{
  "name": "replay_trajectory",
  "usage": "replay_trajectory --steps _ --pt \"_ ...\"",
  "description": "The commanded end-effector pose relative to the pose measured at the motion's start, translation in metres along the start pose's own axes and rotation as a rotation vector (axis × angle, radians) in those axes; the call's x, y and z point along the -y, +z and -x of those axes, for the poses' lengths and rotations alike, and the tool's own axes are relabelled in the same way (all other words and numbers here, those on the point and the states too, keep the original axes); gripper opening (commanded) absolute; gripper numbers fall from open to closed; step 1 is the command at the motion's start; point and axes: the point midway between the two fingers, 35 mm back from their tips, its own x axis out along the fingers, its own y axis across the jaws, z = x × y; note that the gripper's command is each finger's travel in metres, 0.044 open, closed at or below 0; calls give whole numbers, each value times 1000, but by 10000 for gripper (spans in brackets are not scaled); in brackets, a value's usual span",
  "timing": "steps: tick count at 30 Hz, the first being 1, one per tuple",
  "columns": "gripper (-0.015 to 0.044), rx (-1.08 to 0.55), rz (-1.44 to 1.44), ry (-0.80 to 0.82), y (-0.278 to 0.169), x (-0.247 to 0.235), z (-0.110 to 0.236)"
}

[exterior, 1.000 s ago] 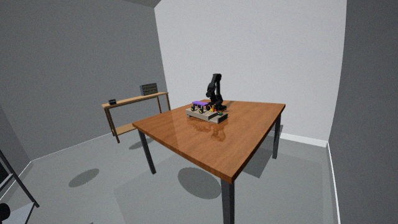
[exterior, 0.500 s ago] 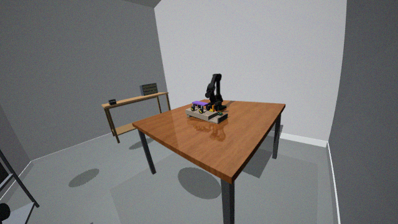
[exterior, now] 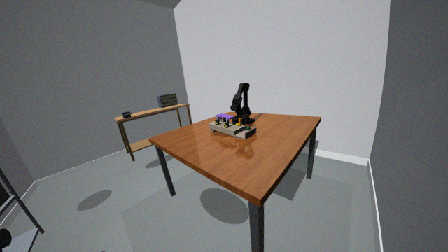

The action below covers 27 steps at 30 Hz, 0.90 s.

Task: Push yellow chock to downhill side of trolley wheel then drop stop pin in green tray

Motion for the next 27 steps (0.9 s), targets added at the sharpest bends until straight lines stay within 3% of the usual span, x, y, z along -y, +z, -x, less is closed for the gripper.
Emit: replay_trajectory --steps 1,3,13,17,27 --pt "295 0 0 0 0 0 0" --pt "340 0 0 0 0 0 0" --pt "340 5 3 -3 3 2 20" --pt "440 6 3 -3 4 3 33" --pt "440 6 3 -3 6 8 67"
